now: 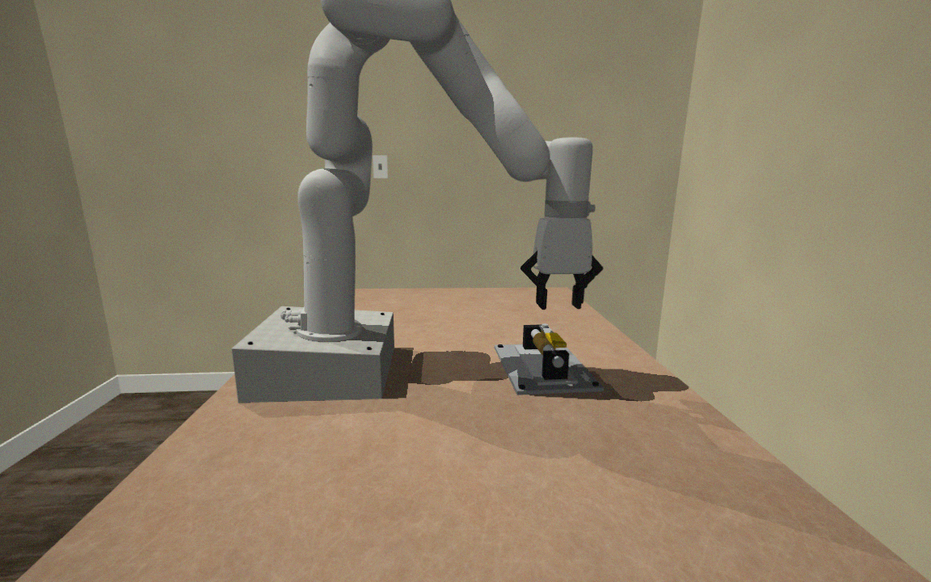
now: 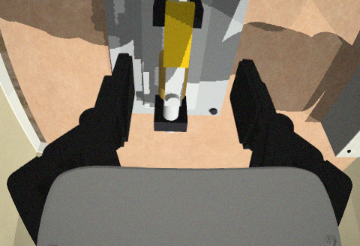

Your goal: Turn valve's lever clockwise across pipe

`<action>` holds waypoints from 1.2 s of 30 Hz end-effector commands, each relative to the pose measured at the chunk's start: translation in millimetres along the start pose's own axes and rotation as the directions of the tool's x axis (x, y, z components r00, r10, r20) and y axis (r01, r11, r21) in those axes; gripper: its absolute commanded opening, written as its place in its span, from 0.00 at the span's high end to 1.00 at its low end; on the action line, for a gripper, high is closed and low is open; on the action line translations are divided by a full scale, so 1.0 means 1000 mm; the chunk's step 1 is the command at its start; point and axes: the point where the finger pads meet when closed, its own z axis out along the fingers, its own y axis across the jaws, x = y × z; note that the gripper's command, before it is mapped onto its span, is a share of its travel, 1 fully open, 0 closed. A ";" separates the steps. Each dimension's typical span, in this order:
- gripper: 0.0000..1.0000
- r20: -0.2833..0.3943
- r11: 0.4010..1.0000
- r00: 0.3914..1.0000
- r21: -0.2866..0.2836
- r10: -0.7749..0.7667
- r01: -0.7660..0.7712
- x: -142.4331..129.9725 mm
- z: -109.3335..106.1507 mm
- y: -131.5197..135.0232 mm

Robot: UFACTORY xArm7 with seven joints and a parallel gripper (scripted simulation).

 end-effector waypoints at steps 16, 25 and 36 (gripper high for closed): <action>0.32 -0.001 1.000 1.000 0.004 0.000 0.000 0.000 -0.002 -0.001; 0.32 -0.001 1.000 1.000 0.004 0.000 0.000 0.000 -0.002 -0.001; 0.32 -0.001 1.000 1.000 0.004 0.000 0.000 0.000 0.002 -0.002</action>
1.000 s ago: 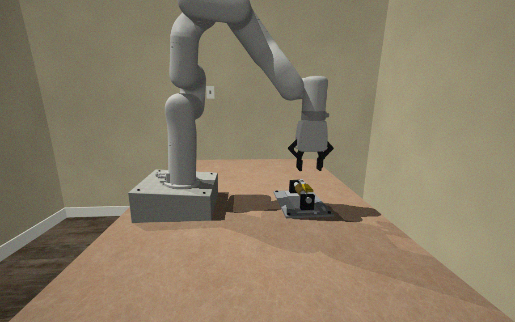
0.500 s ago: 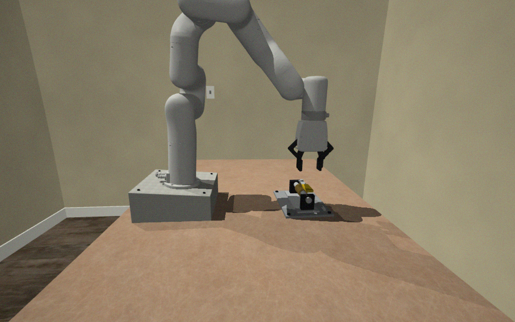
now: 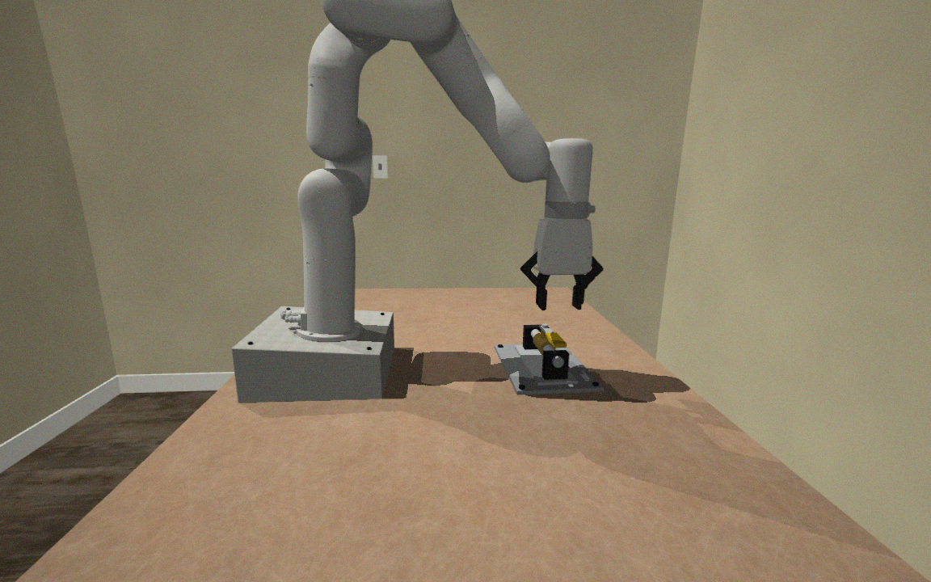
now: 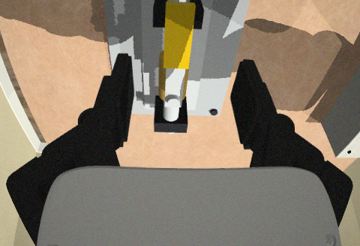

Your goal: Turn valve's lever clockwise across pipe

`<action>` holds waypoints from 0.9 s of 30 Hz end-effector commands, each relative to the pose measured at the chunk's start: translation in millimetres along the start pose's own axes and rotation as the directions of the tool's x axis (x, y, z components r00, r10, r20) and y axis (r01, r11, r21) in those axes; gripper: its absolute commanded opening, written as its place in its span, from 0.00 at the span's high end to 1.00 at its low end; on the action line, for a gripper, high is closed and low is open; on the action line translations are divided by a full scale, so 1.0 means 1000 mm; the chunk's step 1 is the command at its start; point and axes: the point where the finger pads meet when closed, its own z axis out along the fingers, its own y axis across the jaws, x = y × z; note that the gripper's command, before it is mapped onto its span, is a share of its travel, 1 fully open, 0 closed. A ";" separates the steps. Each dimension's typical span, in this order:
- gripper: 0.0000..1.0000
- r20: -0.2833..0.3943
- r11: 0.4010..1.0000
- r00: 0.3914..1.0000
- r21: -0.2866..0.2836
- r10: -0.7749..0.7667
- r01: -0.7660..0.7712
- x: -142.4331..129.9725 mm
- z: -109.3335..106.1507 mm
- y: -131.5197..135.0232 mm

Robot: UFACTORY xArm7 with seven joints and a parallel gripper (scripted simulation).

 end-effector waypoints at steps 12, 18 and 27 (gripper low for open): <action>0.32 -0.001 1.000 1.000 0.004 0.000 0.000 0.000 0.012 -0.001; 0.32 -0.001 1.000 1.000 0.004 0.000 0.000 0.000 0.022 -0.002; 0.32 -0.001 1.000 1.000 0.004 0.000 0.000 0.000 0.035 -0.002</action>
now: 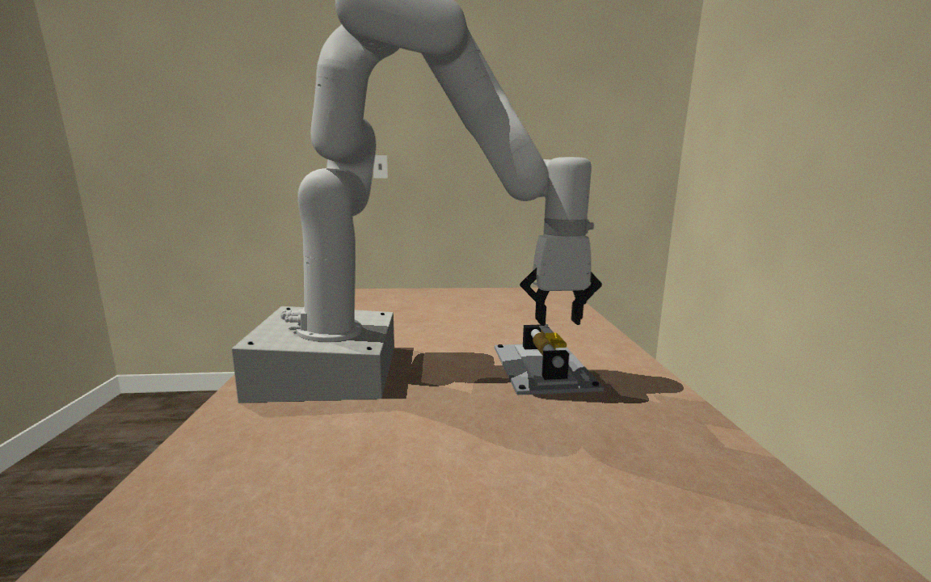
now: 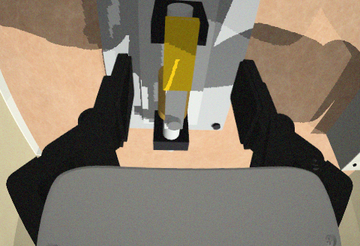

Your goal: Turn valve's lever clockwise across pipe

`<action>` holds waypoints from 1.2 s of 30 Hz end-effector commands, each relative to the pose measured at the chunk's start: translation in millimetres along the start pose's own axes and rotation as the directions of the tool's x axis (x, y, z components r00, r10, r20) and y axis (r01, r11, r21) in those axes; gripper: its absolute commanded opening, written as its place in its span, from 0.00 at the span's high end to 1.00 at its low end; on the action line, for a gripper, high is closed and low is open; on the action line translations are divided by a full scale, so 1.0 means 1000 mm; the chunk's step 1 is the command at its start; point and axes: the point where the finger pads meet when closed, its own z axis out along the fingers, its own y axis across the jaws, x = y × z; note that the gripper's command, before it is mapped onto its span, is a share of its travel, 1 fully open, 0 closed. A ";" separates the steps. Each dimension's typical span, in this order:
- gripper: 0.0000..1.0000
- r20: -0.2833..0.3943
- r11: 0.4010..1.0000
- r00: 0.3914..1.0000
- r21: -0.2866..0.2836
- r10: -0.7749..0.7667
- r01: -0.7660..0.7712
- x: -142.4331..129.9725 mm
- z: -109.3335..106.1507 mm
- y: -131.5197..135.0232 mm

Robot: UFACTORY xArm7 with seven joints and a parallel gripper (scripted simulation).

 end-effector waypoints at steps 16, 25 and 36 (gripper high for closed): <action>0.32 -0.001 1.000 1.000 0.003 0.000 0.000 0.000 0.022 -0.001; 0.32 -0.001 1.000 1.000 0.003 0.000 0.000 0.000 0.025 -0.001; 0.32 -0.001 1.000 1.000 0.003 0.000 0.000 0.000 0.025 -0.001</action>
